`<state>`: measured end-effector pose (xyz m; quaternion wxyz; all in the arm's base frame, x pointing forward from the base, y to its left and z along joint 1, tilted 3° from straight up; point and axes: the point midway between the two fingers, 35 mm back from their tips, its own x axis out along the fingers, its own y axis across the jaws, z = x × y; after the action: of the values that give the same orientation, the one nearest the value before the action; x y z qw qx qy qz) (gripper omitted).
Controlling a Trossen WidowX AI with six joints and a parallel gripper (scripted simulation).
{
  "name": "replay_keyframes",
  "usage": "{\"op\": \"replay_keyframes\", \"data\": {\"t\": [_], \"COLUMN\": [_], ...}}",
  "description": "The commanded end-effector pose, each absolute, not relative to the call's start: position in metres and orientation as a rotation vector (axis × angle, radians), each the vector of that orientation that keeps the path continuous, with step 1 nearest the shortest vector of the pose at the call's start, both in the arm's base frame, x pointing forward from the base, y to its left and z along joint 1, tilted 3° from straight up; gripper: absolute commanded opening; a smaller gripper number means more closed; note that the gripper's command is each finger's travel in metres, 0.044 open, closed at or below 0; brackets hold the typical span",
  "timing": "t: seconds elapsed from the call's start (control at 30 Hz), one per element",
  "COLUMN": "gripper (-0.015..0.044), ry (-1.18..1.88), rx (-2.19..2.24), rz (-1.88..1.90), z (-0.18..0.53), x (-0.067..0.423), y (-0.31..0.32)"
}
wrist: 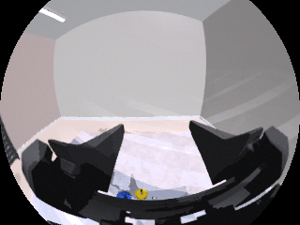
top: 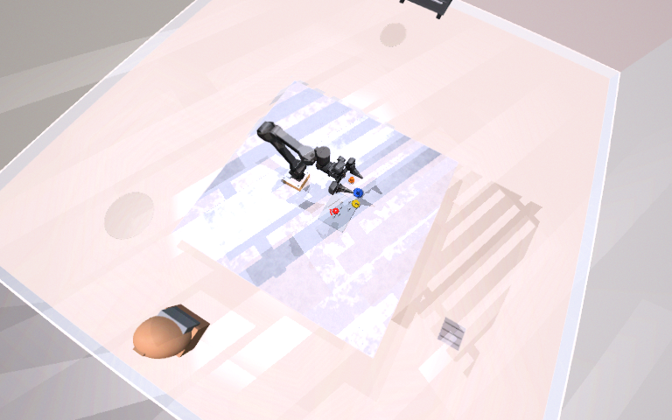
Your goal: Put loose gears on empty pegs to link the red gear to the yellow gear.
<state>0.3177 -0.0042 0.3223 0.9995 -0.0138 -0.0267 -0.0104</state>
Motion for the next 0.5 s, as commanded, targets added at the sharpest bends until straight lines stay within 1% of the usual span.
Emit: {"op": "replay_keyframes", "data": {"t": [0.0,0.03,0.17,0.27,0.47], "gripper": [0.0426,0.0440,0.0440,0.0440,0.0440], "ry": [-0.044,-0.014,0.218,0.408,0.821], "rx": [-0.027,-0.026,-0.029,-0.051,-0.165], "rz": [-0.016,-0.001,0.114,0.200,0.357], "z": [0.320,0.315,0.268,0.229,0.150], "x": [0.319,0.322,0.337,0.339,0.314], "y": [-0.003,0.002,0.039,0.069,0.123]}}
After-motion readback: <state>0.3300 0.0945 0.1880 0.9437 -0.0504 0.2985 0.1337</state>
